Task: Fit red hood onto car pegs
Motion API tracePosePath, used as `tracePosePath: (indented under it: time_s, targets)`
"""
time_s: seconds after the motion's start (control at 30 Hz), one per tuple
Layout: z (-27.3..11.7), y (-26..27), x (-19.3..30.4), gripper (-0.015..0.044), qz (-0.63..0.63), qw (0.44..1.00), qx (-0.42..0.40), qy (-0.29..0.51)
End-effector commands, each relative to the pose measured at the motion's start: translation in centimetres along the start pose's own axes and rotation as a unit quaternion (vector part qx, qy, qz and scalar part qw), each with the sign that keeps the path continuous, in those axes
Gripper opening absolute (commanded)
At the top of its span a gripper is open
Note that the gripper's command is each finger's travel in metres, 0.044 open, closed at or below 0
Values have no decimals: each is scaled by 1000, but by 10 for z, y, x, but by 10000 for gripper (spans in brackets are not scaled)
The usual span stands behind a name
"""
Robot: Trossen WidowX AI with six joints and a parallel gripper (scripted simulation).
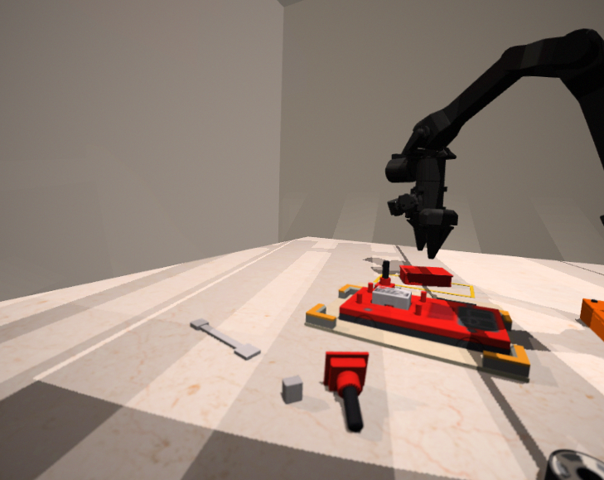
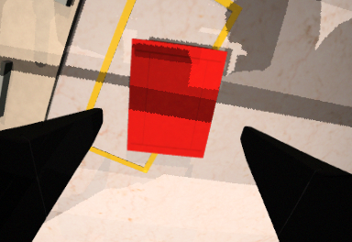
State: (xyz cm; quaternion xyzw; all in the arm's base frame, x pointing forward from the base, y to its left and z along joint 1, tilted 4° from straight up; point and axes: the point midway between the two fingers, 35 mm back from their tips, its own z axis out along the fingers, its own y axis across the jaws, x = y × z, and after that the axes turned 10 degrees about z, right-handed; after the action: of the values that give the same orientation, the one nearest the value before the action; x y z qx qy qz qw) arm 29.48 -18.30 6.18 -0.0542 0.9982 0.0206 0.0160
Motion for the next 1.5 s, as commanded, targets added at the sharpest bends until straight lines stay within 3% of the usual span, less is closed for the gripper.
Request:
tracePosePath:
  time_s: [0.0,1.47]
  targets:
    - [5,2,1,440,-2,1000,-4,2]
    - [31,1,2,440,-2,1000,-4,2]
